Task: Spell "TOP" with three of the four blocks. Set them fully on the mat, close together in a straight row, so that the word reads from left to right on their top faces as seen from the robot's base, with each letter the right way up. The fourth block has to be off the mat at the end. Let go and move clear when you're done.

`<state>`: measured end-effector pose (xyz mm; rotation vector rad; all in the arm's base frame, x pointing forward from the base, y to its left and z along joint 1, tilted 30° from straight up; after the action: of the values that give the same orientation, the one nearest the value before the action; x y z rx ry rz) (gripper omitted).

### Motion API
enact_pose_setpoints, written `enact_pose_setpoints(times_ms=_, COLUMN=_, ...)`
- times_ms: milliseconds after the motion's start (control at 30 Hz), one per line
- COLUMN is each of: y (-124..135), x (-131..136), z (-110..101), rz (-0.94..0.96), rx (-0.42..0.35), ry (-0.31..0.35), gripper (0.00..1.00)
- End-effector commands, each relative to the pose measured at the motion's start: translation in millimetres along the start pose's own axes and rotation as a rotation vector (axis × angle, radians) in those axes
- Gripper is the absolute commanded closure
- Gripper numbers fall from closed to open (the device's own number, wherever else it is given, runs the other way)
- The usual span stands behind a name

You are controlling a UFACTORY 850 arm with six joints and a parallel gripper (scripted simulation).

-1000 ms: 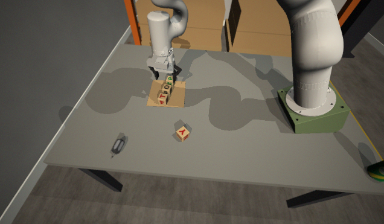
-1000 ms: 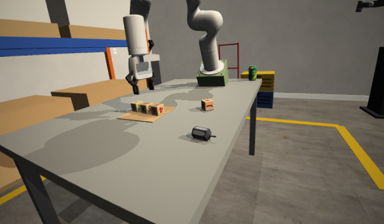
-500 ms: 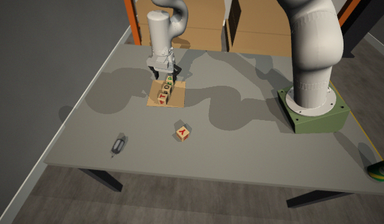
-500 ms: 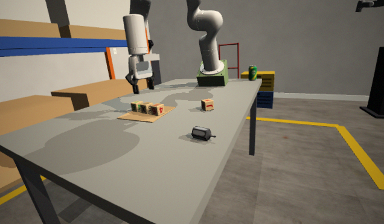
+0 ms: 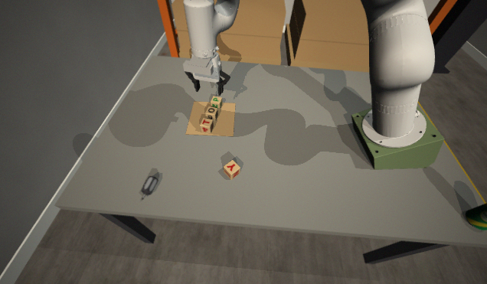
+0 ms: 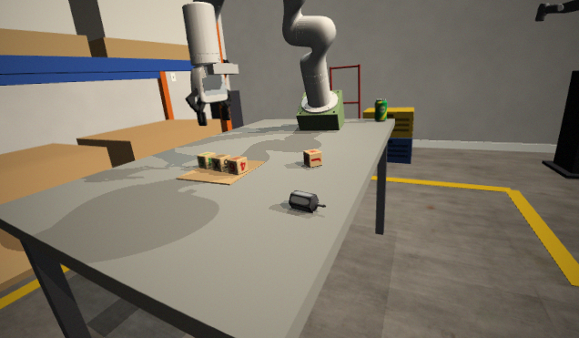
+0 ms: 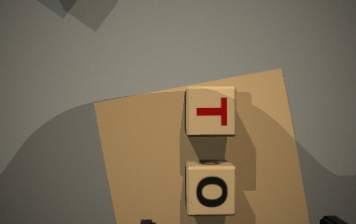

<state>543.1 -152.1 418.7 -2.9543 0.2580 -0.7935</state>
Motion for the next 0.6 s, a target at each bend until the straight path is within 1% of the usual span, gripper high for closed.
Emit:
enact_pose_setpoints(times_ms=0, y=-0.3, x=0.6, z=-21.5, rz=0.000, rx=-0.001, ry=0.000, gripper=0.00)
enact_pose_setpoints(times_ms=167, y=-0.3, x=0.6, z=-35.1, rz=0.000, rx=-0.001, ry=0.000, gripper=0.00)
enact_pose_setpoints(times_ms=567, y=-0.3, x=0.6, z=-37.0, rz=0.000, rx=-0.001, ry=0.000, gripper=0.00)
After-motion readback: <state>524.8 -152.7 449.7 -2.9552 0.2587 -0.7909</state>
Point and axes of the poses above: the point where the finger pads meet when closed, its own z axis out along the fingers, its own x axis across the jaws, y = z × x, the point moved 7 cm from there along -z, back along the fingers, and after that the axes turned 2 degrees about -z, right-handed, at the moved point
